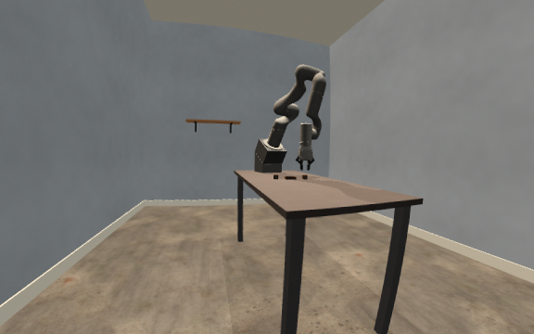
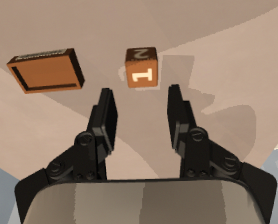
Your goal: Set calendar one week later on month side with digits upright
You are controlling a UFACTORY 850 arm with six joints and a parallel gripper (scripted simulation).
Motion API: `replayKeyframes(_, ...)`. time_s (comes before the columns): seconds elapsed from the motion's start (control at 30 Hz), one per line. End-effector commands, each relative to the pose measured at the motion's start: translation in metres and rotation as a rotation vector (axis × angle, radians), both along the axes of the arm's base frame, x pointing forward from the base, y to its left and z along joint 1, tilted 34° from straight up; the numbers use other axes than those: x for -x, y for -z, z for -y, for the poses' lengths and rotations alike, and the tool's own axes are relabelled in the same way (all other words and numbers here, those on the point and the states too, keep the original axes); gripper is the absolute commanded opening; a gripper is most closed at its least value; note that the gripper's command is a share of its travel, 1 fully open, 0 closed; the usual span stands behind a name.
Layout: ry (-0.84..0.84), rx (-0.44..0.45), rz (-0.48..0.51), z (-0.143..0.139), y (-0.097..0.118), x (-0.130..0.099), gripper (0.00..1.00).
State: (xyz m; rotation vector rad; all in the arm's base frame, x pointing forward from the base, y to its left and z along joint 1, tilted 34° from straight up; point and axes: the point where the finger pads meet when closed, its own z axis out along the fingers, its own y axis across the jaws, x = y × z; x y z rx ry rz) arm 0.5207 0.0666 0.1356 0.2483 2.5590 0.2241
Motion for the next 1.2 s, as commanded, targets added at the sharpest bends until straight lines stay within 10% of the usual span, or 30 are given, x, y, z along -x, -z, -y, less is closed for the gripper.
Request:
replayKeyframes(0.0,0.000,0.000,0.001,-0.001,0.006,-0.004,0.47)
replayKeyframes(1.17,0.000,0.000,0.001,-0.004,0.023,-0.015,0.47)
